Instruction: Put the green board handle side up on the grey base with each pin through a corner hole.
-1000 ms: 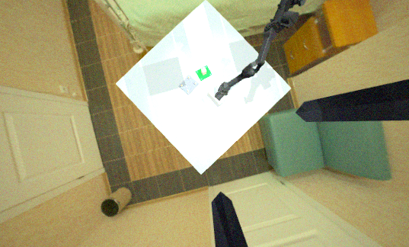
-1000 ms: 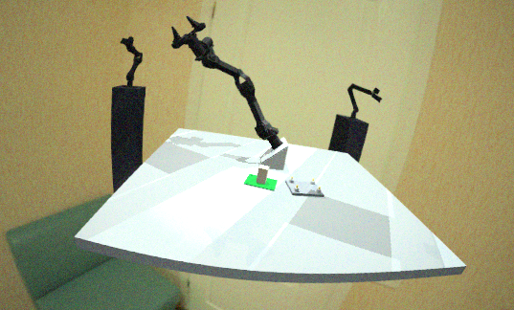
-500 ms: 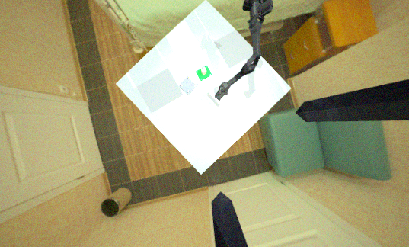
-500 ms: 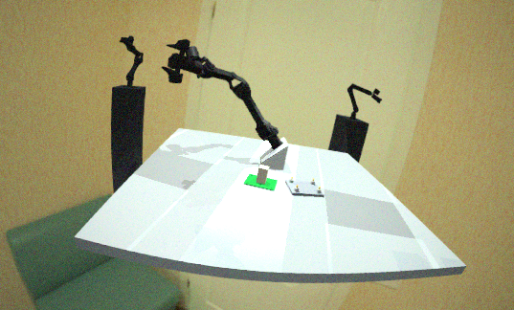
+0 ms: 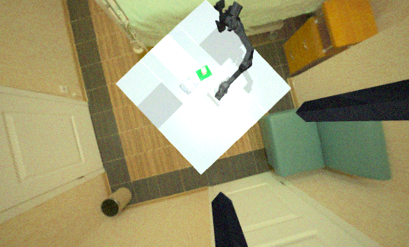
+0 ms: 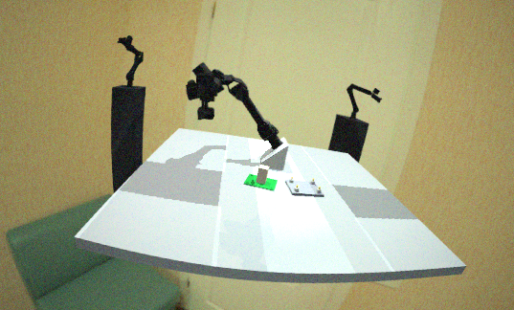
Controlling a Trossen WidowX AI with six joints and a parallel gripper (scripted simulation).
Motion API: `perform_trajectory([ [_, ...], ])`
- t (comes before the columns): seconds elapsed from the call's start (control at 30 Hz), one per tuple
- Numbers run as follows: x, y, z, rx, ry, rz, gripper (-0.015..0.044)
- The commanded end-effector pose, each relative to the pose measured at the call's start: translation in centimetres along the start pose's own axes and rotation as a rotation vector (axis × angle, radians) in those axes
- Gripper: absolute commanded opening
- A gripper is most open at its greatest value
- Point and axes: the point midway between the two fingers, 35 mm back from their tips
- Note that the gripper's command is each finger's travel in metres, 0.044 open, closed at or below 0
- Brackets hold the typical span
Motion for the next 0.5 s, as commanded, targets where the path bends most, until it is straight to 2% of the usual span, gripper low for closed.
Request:
perform_trajectory([
  [0.0,1.4,6.1,-4.2,-0.115,0.187,0.134,0.0440],
  [0.2,1.0,14.1,-10.2,-0.337,0.438,0.325,0.0440],
  [0.47,-3.7,22.0,-18.3,-0.780,0.756,0.588,0.0440],
])
Point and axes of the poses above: the point midway between the two fingers, 35 mm back from their tips, its own x axis out along the fingers, its own z axis across the jaws, y = z × x, and after that the axes turned 2 degrees about x, right-handed
